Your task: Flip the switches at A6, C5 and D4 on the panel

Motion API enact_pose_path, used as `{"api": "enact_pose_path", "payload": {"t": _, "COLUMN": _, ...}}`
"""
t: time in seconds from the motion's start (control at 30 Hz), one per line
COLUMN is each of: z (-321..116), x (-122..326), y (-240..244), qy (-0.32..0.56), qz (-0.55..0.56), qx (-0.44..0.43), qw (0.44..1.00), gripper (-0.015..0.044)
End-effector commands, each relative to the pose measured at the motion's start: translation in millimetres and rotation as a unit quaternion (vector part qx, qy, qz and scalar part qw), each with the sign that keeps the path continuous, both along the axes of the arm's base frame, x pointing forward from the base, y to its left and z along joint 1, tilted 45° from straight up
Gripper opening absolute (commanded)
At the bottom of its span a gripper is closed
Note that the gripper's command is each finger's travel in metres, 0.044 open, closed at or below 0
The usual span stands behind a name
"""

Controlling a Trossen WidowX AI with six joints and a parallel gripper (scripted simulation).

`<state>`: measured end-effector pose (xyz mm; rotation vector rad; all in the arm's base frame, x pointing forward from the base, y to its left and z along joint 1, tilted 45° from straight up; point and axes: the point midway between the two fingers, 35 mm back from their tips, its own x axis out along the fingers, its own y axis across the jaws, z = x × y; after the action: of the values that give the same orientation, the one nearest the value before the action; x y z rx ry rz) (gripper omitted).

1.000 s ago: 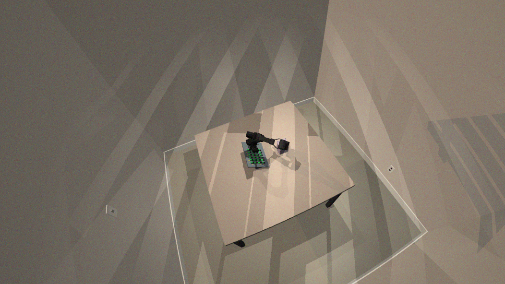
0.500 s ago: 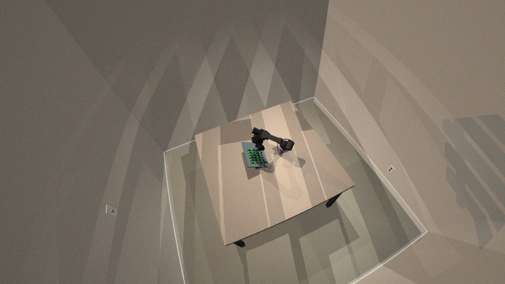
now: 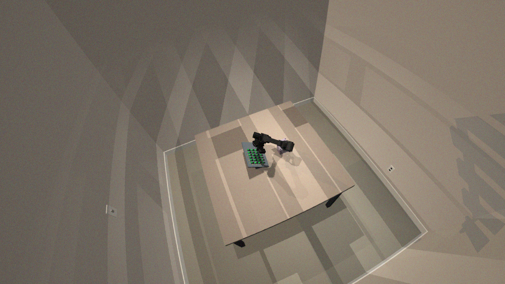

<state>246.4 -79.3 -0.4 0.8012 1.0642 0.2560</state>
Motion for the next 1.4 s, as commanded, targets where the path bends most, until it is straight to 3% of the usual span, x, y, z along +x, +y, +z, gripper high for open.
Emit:
{"api": "enact_pose_path", "payload": {"t": 0.0, "z": -3.6, "x": -0.1, "y": 2.5, "qy": 0.004, "qz": -0.002, "qx": 0.002, "qw": 1.0, "gripper": 0.0}}
{"api": "enact_pose_path", "payload": {"t": 1.37, "z": -19.1, "x": 11.8, "y": 15.3, "qy": 0.004, "qz": -0.002, "qx": 0.002, "qw": 1.0, "gripper": 0.0}}
